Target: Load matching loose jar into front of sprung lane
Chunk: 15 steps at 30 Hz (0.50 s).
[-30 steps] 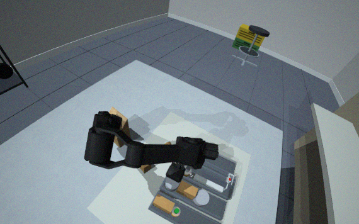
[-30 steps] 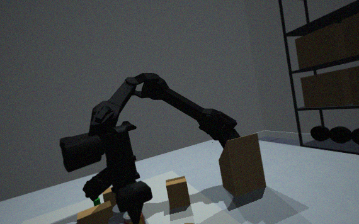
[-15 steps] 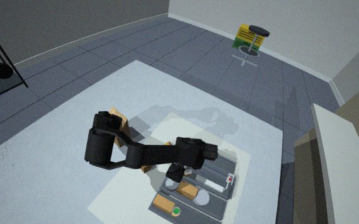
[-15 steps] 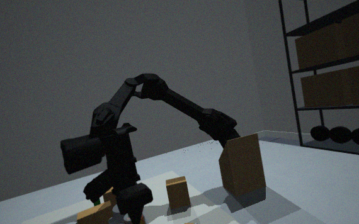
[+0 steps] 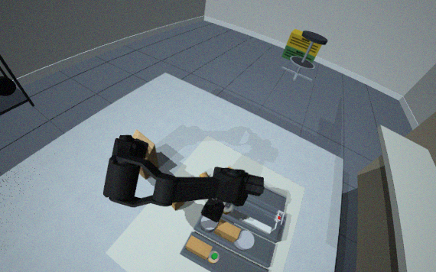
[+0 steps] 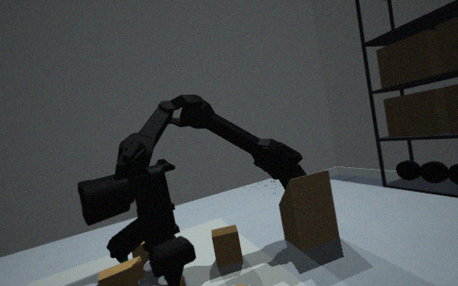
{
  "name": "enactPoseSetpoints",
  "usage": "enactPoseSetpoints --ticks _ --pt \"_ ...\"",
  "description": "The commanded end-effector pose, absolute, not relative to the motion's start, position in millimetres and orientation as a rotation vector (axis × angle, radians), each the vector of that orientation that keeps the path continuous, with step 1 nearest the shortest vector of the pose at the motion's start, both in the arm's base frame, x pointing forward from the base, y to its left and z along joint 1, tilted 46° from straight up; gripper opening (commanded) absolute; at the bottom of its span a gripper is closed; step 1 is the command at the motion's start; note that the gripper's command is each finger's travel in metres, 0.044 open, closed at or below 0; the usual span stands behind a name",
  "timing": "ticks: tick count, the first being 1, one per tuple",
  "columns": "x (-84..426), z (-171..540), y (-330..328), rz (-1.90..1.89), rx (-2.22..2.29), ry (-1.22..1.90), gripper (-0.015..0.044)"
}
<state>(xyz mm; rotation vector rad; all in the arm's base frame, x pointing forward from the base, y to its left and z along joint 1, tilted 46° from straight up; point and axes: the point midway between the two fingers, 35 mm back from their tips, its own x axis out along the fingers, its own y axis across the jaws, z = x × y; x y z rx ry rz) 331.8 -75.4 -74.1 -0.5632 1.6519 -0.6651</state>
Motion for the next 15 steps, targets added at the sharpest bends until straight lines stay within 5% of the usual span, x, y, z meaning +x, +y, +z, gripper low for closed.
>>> enactPoseSetpoints --ticks 1,15 --pt "337.5 -74.9 -78.4 -0.676 -0.562 1.628 0.0" --pt "336.7 -77.8 -81.3 -0.676 -0.562 1.628 0.0"
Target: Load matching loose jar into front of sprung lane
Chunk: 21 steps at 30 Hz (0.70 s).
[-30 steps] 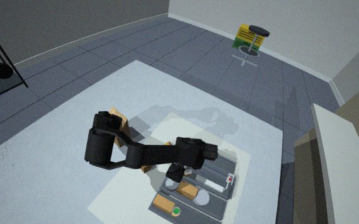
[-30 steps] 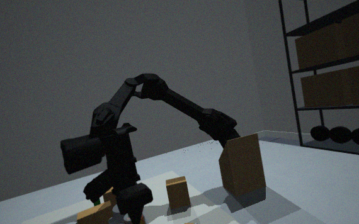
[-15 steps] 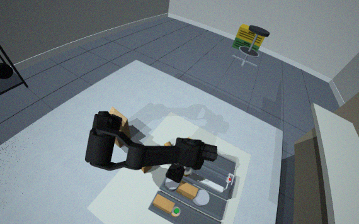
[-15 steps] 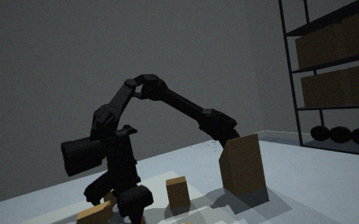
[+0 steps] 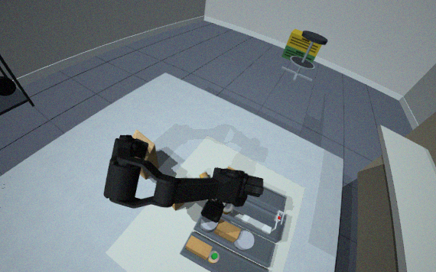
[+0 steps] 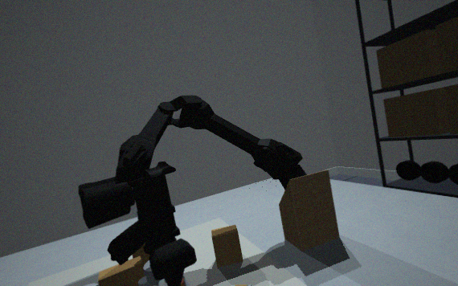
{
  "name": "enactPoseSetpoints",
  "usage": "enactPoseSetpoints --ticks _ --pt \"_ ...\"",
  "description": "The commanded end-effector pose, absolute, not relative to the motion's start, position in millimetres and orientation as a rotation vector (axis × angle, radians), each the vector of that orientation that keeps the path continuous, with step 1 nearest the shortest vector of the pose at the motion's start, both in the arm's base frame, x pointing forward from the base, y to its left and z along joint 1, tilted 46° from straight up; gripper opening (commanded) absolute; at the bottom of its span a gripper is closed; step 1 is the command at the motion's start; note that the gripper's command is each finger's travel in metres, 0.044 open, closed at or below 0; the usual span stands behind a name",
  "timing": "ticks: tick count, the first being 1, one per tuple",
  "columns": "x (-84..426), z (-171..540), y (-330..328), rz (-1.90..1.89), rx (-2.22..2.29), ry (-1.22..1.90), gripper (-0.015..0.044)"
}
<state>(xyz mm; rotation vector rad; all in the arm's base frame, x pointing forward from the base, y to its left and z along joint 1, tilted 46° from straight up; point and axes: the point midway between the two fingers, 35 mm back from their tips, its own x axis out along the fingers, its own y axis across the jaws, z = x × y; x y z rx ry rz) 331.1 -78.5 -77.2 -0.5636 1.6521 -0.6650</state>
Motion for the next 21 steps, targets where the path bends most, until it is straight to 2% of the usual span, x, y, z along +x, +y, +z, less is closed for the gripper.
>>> enactPoseSetpoints --ticks 1,21 --pt "336.6 -78.0 -81.5 -0.676 -0.562 1.628 0.0" --pt "334.5 -81.8 -85.4 -0.676 -0.563 1.628 0.0"
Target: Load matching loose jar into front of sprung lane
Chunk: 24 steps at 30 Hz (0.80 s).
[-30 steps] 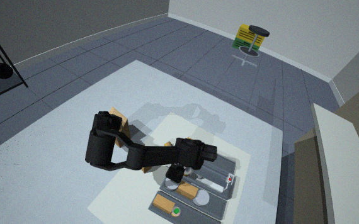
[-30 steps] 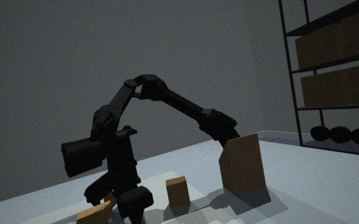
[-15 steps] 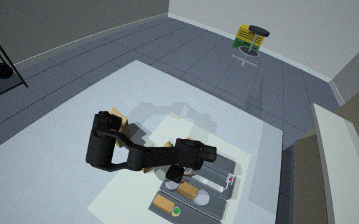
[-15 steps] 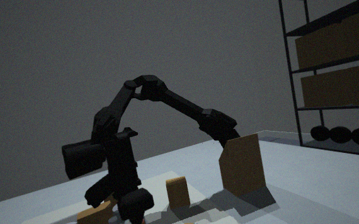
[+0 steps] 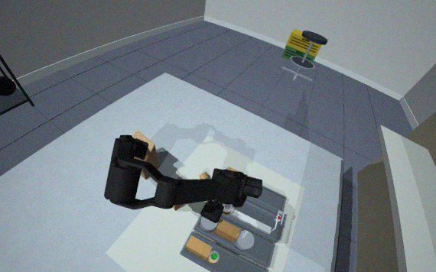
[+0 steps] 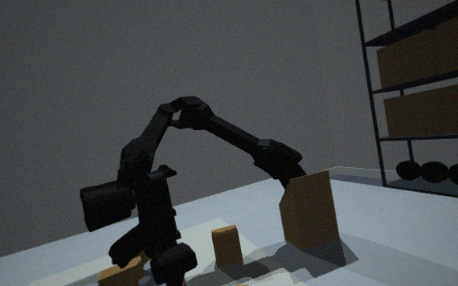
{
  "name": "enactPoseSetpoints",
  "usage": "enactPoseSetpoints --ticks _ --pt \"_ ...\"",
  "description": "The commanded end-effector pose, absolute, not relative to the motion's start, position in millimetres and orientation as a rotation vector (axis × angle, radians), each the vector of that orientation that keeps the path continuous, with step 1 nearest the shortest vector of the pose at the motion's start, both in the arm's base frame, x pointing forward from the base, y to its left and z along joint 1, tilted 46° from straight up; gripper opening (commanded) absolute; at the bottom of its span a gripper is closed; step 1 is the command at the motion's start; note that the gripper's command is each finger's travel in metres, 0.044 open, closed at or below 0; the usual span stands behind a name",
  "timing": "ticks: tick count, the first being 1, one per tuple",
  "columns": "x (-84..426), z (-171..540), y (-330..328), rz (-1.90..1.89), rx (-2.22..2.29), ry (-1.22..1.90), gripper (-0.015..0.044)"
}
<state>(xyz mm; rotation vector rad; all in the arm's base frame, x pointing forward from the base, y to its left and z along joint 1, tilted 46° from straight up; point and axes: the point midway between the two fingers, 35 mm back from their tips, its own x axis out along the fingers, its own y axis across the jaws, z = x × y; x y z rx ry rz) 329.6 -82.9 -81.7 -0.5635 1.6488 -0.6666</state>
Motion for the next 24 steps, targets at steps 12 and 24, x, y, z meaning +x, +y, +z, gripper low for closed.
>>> enactPoseSetpoints --ticks 12,24 --pt "332.3 -82.1 -85.6 -0.676 -0.563 1.628 0.0" --pt "330.3 -81.9 -85.3 -0.676 -0.563 1.628 0.0"
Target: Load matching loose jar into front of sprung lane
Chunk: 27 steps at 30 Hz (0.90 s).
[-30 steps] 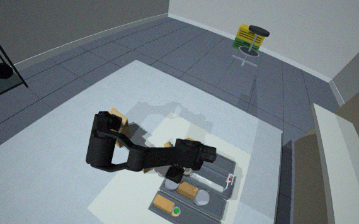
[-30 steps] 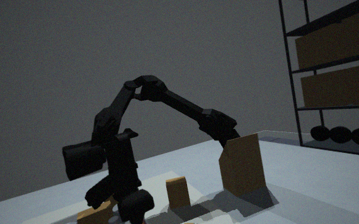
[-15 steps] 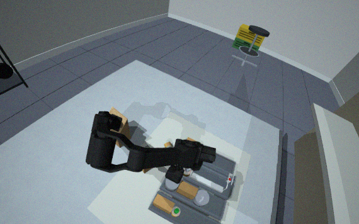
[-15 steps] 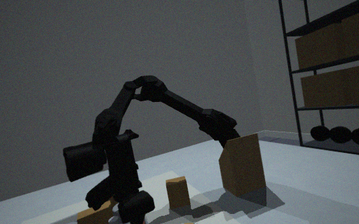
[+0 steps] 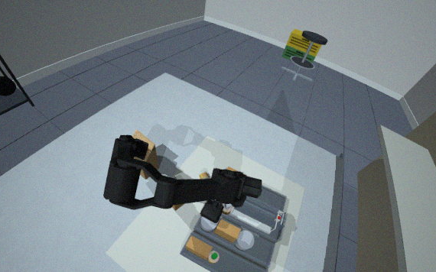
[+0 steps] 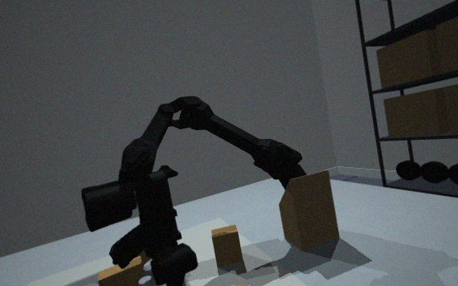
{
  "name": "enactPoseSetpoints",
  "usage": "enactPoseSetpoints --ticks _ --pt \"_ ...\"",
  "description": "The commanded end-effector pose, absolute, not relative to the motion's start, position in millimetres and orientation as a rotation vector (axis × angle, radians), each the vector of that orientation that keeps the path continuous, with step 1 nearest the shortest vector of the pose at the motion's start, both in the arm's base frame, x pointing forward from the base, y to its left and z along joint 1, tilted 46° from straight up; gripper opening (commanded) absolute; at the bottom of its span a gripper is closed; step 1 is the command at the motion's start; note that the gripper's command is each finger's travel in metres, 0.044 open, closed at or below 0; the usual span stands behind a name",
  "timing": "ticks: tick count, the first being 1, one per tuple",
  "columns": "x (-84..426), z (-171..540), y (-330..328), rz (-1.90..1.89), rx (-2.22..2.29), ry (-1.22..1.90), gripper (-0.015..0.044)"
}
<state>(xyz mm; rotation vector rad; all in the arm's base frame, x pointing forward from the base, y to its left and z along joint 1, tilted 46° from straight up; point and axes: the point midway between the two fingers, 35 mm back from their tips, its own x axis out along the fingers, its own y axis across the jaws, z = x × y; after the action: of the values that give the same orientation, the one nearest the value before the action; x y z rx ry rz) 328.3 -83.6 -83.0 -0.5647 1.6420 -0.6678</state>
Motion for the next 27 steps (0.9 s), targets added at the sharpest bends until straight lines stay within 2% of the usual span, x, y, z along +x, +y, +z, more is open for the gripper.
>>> enactPoseSetpoints --ticks 1,27 --pt "330.1 -81.9 -85.3 -0.676 -0.563 1.628 0.0" --pt "325.8 -81.5 -84.8 -0.676 -0.563 1.628 0.0"
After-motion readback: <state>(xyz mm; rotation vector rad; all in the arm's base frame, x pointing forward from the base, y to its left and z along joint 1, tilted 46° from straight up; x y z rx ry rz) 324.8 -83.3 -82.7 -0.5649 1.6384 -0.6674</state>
